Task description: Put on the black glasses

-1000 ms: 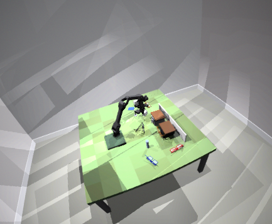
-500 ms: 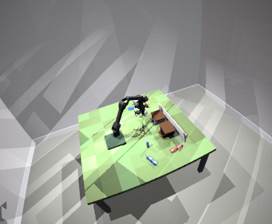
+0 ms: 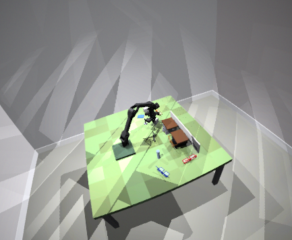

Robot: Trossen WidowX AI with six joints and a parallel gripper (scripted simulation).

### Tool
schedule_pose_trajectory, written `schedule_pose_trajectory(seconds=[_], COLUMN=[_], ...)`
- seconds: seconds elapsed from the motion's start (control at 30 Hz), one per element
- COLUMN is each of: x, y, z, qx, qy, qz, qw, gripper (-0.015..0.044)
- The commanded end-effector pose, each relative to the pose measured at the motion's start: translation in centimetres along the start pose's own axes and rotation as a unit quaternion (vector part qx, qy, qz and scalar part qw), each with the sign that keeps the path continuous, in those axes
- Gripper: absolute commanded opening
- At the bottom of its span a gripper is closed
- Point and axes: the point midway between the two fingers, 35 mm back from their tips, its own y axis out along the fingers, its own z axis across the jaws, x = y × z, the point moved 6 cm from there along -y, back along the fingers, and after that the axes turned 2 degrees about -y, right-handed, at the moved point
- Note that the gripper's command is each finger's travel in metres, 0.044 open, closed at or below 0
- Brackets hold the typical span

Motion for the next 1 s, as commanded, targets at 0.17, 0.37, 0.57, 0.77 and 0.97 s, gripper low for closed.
schedule_pose_trajectory(seconds=[0.17, 0.37, 0.57, 0.77, 0.97], x=[0.0, 0.0, 0.0, 0.0, 0.0], y=[-0.1, -0.1, -0.1, -0.1, -0.1], z=[-0.4, -0.6, -0.9, -1.1, -1.3], qx=[-0.002, -0.002, -0.002, -0.002, -0.002], qy=[-0.002, -0.002, -0.002, -0.002, -0.002], qz=[-0.002, -0.002, -0.002, -0.002, -0.002], qw=[1.000, 1.000, 1.000, 1.000, 1.000], gripper=[0.0000, 0.0000, 0.0000, 0.0000, 0.0000])
